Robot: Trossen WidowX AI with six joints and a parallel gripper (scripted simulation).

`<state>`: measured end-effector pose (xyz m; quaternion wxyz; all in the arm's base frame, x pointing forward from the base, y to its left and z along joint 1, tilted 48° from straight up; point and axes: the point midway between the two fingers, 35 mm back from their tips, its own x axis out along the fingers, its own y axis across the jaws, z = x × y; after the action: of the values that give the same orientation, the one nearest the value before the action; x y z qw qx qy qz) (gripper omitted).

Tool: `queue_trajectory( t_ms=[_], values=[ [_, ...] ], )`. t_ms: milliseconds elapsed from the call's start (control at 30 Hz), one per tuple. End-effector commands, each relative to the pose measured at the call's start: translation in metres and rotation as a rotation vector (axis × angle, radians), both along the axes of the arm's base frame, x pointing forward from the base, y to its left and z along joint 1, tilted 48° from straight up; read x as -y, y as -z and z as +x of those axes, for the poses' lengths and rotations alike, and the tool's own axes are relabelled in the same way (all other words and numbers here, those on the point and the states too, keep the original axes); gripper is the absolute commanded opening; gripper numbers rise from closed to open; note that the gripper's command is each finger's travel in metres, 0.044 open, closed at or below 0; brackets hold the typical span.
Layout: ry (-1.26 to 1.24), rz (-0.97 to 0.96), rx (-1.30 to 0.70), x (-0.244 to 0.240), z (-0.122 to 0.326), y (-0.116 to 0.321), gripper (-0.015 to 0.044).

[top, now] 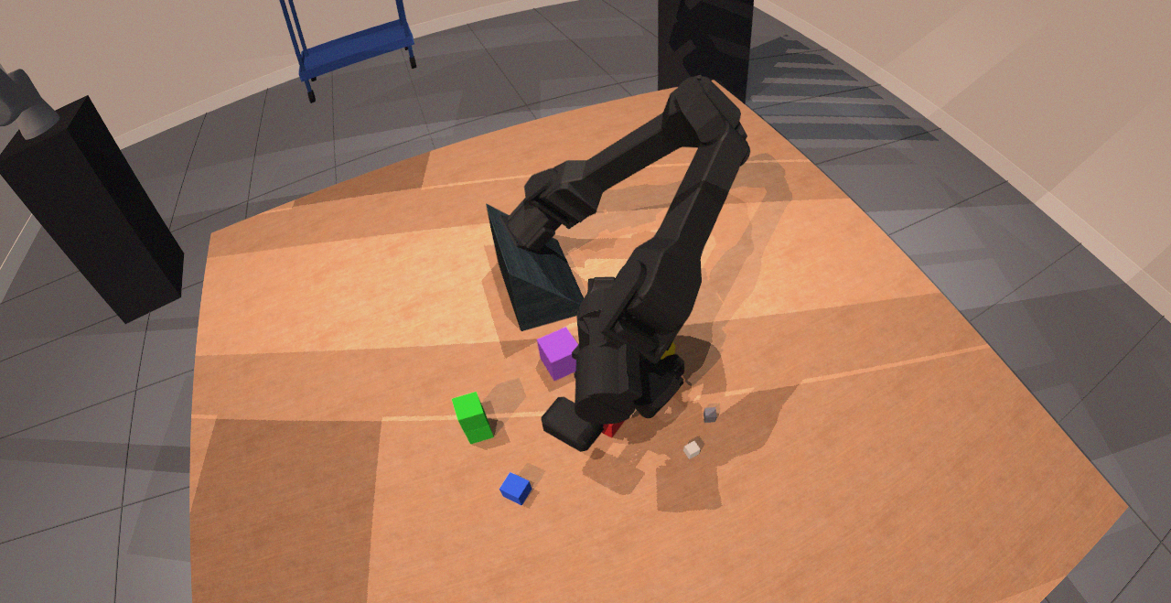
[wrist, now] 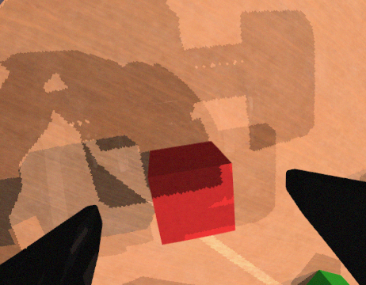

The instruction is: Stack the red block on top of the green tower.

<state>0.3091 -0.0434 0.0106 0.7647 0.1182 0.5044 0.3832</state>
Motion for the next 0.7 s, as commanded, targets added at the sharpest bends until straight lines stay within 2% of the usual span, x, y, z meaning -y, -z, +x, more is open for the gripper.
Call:
queue_trajectory(
  t_ms=[0,667],
  values=[
    [0.002,0.006,-0.003,-0.0063,0.0006,0.0055,0.0440],
    [0.002,0.008,-0.003,-0.0154,0.0024,0.0133,0.0440]
  ],
)
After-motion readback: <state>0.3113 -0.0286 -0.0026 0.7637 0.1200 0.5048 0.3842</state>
